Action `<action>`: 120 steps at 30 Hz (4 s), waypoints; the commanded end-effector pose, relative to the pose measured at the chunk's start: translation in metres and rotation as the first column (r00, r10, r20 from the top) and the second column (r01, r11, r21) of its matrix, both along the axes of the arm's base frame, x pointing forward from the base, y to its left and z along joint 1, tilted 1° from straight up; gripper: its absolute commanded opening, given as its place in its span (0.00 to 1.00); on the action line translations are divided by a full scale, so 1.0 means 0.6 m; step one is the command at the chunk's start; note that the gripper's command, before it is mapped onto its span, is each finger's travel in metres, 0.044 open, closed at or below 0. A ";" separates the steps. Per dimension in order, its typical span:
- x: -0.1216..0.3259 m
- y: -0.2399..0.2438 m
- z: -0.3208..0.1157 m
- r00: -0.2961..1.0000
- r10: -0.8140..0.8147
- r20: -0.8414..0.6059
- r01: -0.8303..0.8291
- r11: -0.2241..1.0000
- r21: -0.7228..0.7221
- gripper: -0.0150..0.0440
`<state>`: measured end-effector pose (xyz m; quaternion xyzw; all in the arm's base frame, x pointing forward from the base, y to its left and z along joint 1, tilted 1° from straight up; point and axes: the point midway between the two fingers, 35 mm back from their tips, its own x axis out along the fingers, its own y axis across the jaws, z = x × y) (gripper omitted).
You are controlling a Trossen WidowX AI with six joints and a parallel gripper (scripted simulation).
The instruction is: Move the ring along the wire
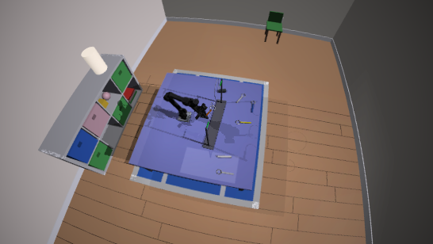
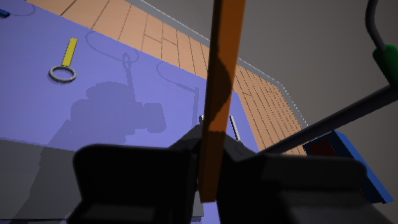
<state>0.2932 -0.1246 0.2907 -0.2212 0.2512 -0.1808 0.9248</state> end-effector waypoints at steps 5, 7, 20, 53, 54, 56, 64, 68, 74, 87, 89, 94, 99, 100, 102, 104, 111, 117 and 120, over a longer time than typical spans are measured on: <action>0.005 0.041 -0.018 1.000 -0.003 0.019 0.000 0.985 0.172 0.00; 0.006 0.050 -0.020 1.000 -0.004 0.024 -0.001 0.978 0.208 0.00; 0.013 0.101 -0.027 0.999 -0.009 0.046 -0.009 0.928 0.372 0.00; 0.024 0.185 -0.028 0.997 -0.018 0.070 -0.021 0.850 0.527 0.00; 0.024 0.189 -0.027 0.997 -0.019 0.071 -0.022 0.844 0.536 0.00; 0.025 0.197 -0.027 0.997 -0.021 0.074 -0.024 0.830 0.557 0.00; 0.030 0.233 -0.020 0.996 -0.031 0.089 -0.036 0.749 0.662 0.00; 0.033 0.253 -0.014 0.994 -0.039 0.097 -0.044 0.692 0.721 0.00; 0.037 0.284 0.000 0.993 -0.053 0.110 -0.058 0.588 0.807 0.00; 0.045 0.344 0.046 0.988 -0.090 0.130 -0.096 0.314 0.945 0.00; 0.045 0.351 0.054 0.987 -0.095 0.132 -0.101 0.272 0.957 0.00; 0.048 0.368 0.076 0.985 -0.110 0.135 -0.116 0.163 0.980 0.00; 0.049 0.382 0.098 0.983 -0.125 0.137 -0.130 0.058 0.990 0.00; 0.050 0.384 0.103 0.982 -0.127 0.137 -0.133 0.038 0.990 0.00; 0.050 0.389 0.112 0.982 -0.133 0.137 -0.139 -0.002 0.990 0.00; 0.051 0.392 0.121 0.981 -0.138 0.137 -0.144 -0.041 0.989 0.00; 0.052 0.403 0.152 0.978 -0.157 0.135 -0.162 -0.175 0.971 0.00; 0.053 0.409 0.181 0.976 -0.173 0.131 -0.177 -0.289 0.941 0.00; 0.053 0.411 0.196 0.975 -0.181 0.128 -0.185 -0.345 0.920 0.00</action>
